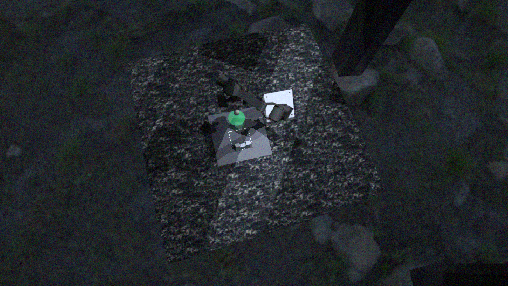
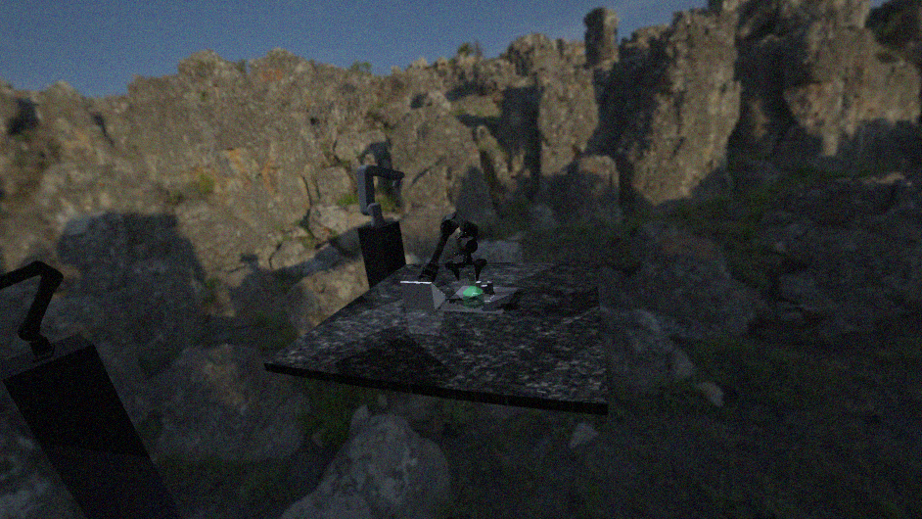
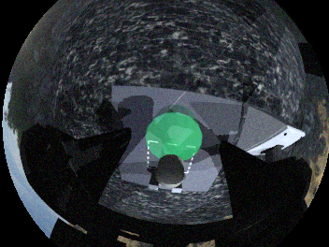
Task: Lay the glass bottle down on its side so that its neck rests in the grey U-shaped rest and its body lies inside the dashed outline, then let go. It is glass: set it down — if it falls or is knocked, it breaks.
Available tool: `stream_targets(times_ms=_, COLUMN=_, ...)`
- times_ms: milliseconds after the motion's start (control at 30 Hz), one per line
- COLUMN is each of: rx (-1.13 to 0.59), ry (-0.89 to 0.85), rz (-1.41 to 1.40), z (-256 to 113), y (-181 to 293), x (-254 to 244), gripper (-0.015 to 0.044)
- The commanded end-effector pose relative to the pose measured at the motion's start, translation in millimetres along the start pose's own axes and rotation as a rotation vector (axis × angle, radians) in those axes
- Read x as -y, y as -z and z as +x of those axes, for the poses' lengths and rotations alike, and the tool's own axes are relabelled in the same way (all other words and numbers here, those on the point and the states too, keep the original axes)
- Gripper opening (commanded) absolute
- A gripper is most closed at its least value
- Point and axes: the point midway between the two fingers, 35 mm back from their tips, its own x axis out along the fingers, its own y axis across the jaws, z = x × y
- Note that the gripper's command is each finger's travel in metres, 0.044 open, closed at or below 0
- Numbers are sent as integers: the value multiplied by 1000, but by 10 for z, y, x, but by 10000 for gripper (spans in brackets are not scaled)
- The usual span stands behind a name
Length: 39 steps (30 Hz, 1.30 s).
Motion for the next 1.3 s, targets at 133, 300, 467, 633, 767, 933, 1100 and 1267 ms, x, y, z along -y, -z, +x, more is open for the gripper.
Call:
stream_targets(times_ms=133, rx=4, ry=4, rz=0, z=-10, y=112, x=-14, gripper=440)
stream_targets(times_ms=300, rx=4, ry=4, rz=0, z=-10, y=193, x=-16, gripper=440)
stream_targets(times_ms=467, rx=4, ry=4, rz=0, z=-9, y=274, x=-15, gripper=440)
stream_targets(times_ms=633, rx=3, ry=4, rz=0, z=-7, y=355, x=-13, gripper=440)
stream_targets(times_ms=767, rx=2, ry=5, rz=0, z=-5, y=416, x=-10, gripper=440)
stream_targets(times_ms=933, rx=2, ry=5, rz=0, z=-5, y=427, x=-9, gripper=361)
stream_targets(times_ms=1100, rx=2, ry=5, rz=0, z=-5, y=427, x=-9, gripper=230)
stream_targets(times_ms=1267, rx=2, ry=5, rz=0, z=-5, y=427, x=-9, gripper=128)
